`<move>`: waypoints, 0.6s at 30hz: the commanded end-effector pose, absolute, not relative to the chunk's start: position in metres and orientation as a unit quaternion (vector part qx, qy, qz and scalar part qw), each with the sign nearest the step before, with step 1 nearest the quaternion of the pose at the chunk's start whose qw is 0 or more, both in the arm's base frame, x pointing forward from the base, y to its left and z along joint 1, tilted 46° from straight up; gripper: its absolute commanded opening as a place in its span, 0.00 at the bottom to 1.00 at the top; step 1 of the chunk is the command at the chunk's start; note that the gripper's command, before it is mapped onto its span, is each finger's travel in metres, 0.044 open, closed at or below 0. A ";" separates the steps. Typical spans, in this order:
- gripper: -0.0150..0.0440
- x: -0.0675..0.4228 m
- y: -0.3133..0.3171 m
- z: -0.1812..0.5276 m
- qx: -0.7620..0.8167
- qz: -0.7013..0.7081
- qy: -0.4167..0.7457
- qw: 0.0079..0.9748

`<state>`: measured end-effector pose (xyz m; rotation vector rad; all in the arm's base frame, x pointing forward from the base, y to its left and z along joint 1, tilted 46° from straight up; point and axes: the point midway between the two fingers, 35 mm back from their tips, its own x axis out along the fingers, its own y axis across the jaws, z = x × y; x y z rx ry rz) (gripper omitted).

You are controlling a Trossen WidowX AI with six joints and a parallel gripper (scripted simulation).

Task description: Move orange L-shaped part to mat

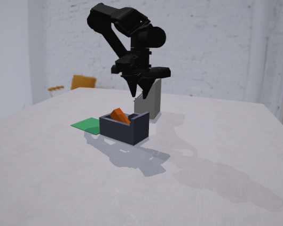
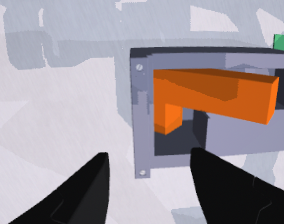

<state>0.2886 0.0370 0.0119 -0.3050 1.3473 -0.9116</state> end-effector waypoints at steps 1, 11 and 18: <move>0.56 0.289 0.037 0.012 -0.136 -0.405 0.599 0.677; 0.56 0.289 0.037 0.012 -0.136 -0.405 0.599 0.677; 0.73 0.286 0.028 0.022 -0.231 -0.316 0.652 0.649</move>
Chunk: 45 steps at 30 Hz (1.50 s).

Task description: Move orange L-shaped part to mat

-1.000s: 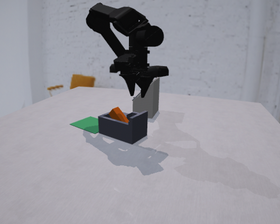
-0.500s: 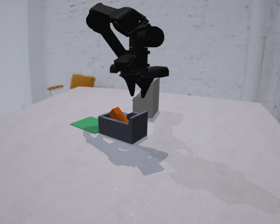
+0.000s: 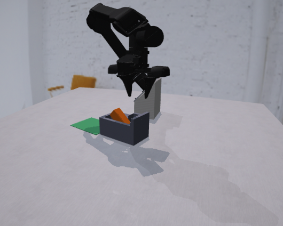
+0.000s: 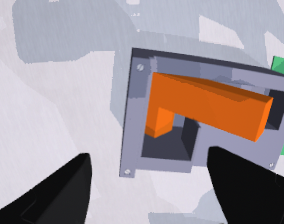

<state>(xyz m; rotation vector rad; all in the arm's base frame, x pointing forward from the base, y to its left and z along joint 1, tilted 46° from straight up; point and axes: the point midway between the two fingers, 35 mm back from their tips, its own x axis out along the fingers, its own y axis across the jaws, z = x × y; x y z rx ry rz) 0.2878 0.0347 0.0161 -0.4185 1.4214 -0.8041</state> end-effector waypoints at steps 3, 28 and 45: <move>0.73 0.283 0.019 0.031 -0.314 -0.228 0.689 0.612; 0.73 0.266 -0.023 0.055 -0.569 0.138 0.719 0.375; 0.73 0.264 -0.049 0.031 -0.569 0.137 0.719 0.375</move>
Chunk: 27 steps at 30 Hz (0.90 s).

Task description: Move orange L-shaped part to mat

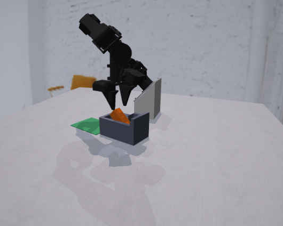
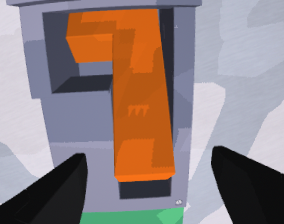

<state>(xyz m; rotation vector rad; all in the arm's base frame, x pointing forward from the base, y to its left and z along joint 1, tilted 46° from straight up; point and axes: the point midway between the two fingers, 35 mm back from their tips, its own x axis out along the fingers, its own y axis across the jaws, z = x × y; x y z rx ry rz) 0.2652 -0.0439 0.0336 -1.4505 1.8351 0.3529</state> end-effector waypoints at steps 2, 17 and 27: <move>0.73 0.264 -0.051 0.028 -0.569 0.137 0.719 0.375; 0.73 0.262 -0.069 0.012 -0.569 0.137 0.719 0.374; 0.51 0.262 -0.070 0.010 -0.568 0.137 0.719 0.377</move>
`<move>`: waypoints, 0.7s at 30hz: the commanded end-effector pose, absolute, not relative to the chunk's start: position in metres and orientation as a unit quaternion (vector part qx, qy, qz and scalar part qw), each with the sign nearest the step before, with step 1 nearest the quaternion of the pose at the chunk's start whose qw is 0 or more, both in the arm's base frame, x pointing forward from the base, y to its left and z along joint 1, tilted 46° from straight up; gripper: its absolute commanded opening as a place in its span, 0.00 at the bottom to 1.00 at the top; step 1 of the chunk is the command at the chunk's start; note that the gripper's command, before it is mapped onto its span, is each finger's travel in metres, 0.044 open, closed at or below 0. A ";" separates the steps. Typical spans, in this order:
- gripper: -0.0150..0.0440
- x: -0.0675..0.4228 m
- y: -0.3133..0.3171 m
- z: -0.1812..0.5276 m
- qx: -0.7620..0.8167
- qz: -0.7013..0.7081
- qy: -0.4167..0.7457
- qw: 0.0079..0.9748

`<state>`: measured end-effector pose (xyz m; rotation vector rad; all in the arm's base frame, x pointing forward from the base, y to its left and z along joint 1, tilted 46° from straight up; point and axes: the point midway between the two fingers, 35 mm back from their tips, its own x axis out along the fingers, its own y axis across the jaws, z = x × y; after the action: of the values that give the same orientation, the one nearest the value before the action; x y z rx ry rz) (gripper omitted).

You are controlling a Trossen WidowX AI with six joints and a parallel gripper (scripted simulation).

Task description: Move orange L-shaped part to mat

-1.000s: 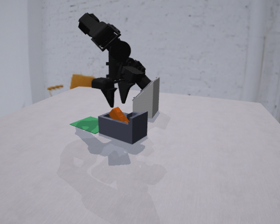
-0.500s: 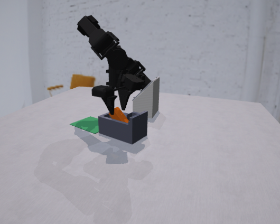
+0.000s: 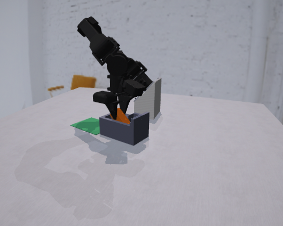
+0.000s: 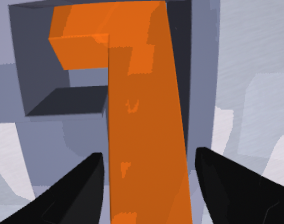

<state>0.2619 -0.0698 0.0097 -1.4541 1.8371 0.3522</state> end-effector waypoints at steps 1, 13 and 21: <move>0.50 0.262 -0.070 0.010 -0.568 0.137 0.719 0.377; 0.26 0.262 -0.070 0.010 -0.568 0.137 0.719 0.377; 0.25 0.262 -0.068 0.012 -0.568 0.137 0.719 0.377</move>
<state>0.2618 -0.0691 0.0104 -1.4543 1.8384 0.3536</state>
